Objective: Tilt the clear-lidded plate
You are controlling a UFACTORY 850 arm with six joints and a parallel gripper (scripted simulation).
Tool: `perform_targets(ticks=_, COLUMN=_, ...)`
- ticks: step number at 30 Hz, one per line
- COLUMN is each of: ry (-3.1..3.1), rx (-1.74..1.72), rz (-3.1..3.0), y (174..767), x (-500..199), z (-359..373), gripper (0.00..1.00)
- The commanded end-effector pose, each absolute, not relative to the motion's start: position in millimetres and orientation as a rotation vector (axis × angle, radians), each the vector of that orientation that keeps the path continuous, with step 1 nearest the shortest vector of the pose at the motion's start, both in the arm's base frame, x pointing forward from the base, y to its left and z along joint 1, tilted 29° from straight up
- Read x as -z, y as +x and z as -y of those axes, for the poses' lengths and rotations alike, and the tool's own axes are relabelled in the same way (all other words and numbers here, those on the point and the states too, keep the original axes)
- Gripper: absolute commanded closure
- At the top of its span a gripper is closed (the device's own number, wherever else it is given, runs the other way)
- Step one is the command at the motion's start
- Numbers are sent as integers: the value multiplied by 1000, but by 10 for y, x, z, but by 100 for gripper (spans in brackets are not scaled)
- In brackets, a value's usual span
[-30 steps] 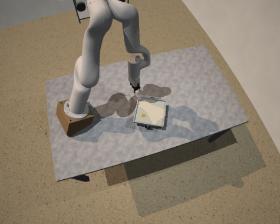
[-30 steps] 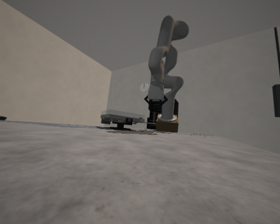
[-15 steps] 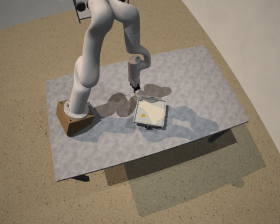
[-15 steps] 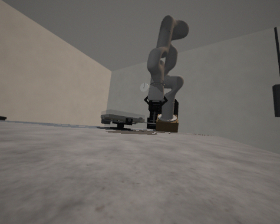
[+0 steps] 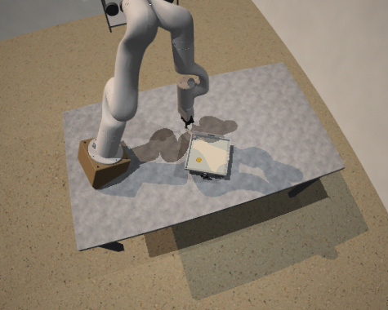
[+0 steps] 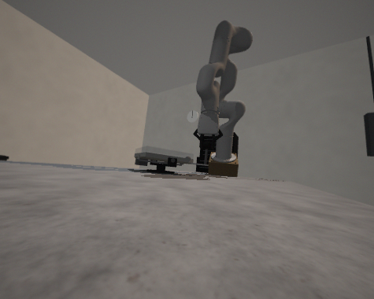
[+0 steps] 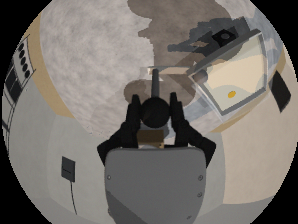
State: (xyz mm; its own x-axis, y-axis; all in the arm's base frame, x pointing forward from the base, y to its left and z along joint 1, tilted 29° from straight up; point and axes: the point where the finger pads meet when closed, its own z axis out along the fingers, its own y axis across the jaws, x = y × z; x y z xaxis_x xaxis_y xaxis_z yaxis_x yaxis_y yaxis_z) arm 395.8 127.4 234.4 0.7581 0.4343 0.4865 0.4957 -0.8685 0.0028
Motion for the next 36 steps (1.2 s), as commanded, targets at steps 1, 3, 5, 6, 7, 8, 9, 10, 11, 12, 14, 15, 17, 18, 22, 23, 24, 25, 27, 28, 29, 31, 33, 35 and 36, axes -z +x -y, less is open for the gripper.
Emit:
perform_targets(ticks=1, ry=-2826, rx=737, rz=751, y=3962, x=-2350, z=-1274, gripper=100)
perform_targets(ticks=3, ry=-2826, rx=737, rz=751, y=3962, x=-2350, z=-1274, gripper=100)
perform_targets(ticks=5, ry=-2826, rx=737, rz=751, y=3962, x=-2350, z=-1274, gripper=100)
perform_targets(ticks=6, ry=-2826, rx=737, rz=751, y=3962, x=-2350, z=-1274, gripper=100)
perform_targets(ticks=7, ry=-2826, rx=737, rz=751, y=3962, x=-2350, z=-1274, gripper=100)
perform_targets(ticks=8, ry=-2826, rx=737, rz=751, y=3962, x=-2350, z=-1274, gripper=100)
perform_targets(ticks=9, ry=-2826, rx=737, rz=751, y=3962, x=-2350, z=-1274, gripper=100)
perform_targets(ticks=10, ry=-2826, rx=737, rz=751, y=3962, x=-2350, z=-1274, gripper=100)
perform_targets(ticks=11, ry=-2826, rx=737, rz=751, y=3962, x=-2350, z=-1274, gripper=100)
perform_targets(ticks=12, ry=-2826, rx=737, rz=751, y=3962, x=-2350, z=-1274, gripper=100)
perform_targets(ticks=14, ry=-2826, rx=737, rz=751, y=3962, x=-2350, z=-1274, gripper=100)
perform_targets(ticks=15, ry=-2826, rx=737, rz=751, y=3962, x=-2350, z=-1274, gripper=100)
perform_targets(ticks=17, ry=-2826, rx=737, rz=751, y=3962, x=-2350, z=-1274, gripper=100)
perform_targets(ticks=18, ry=-2826, rx=737, rz=751, y=3962, x=-2350, z=-1274, gripper=100)
perform_targets(ticks=22, ry=-2826, rx=737, rz=751, y=3962, x=-2350, z=-1274, gripper=100)
perform_targets(ticks=23, ry=-2826, rx=737, rz=751, y=3962, x=-2350, z=-1274, gripper=100)
perform_targets(ticks=24, ry=-2826, rx=737, rz=751, y=3962, x=-2350, z=-1274, gripper=100)
perform_targets(ticks=25, ry=-2826, rx=737, rz=751, y=3962, x=-2350, z=-1274, gripper=100)
perform_targets(ticks=27, ry=-2826, rx=737, rz=751, y=3962, x=-2350, z=-1274, gripper=100)
perform_targets(ticks=28, ry=-2826, rx=737, rz=751, y=3962, x=-2350, z=-1274, gripper=100)
perform_targets(ticks=29, ry=-2826, rx=737, rz=751, y=3962, x=-2350, z=-1274, gripper=100)
perform_targets(ticks=31, ry=-2826, rx=737, rz=751, y=3962, x=-2350, z=-1274, gripper=100)
perform_targets(ticks=33, ry=-2826, rx=737, rz=751, y=3960, x=-2356, z=-1269, gripper=100)
perform_targets(ticks=35, ry=-2826, rx=737, rz=751, y=3955, x=-2371, z=-1258, gripper=100)
perform_targets(ticks=36, ry=-2826, rx=737, rz=751, y=3952, x=-2379, z=-1252, gripper=100)
